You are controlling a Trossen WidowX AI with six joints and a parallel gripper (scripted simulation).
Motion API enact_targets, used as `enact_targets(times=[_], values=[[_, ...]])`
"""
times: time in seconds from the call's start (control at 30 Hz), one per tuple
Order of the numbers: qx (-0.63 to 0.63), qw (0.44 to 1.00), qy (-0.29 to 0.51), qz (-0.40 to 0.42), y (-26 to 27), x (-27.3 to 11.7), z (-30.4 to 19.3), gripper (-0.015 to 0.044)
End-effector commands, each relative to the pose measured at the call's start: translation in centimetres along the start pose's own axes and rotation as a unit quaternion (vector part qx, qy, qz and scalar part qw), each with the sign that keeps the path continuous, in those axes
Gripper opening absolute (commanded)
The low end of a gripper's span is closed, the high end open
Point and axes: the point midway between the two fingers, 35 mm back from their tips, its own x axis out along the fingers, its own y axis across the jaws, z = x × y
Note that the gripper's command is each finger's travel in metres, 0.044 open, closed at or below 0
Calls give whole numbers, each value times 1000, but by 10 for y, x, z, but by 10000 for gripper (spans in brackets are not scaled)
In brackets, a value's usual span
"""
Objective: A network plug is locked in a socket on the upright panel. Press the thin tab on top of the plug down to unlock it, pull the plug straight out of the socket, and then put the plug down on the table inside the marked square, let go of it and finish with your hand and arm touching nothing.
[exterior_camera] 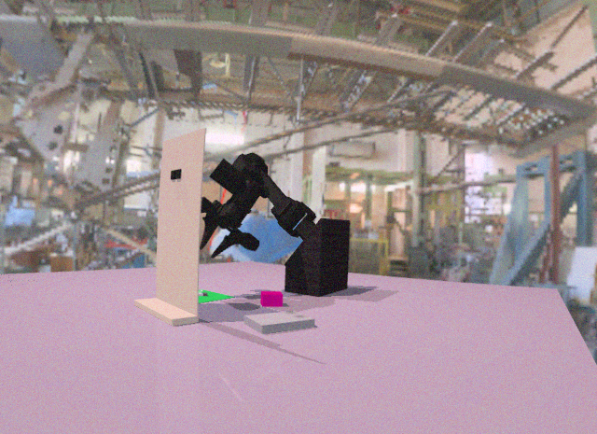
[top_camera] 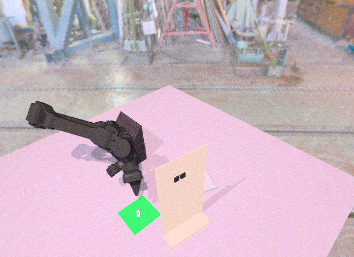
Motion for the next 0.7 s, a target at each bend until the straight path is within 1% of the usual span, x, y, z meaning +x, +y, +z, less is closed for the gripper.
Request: enact_targets(times=[0.0,0.37,0.43,0.67], values=[[4,1000,-2,3,4,-5,2,156],[3,1000,-4,7,9,-17,5,156],[-1,1000,-2,3,7,-14,3,156],[2,1000,5,-5,15,-24,-3,156]])
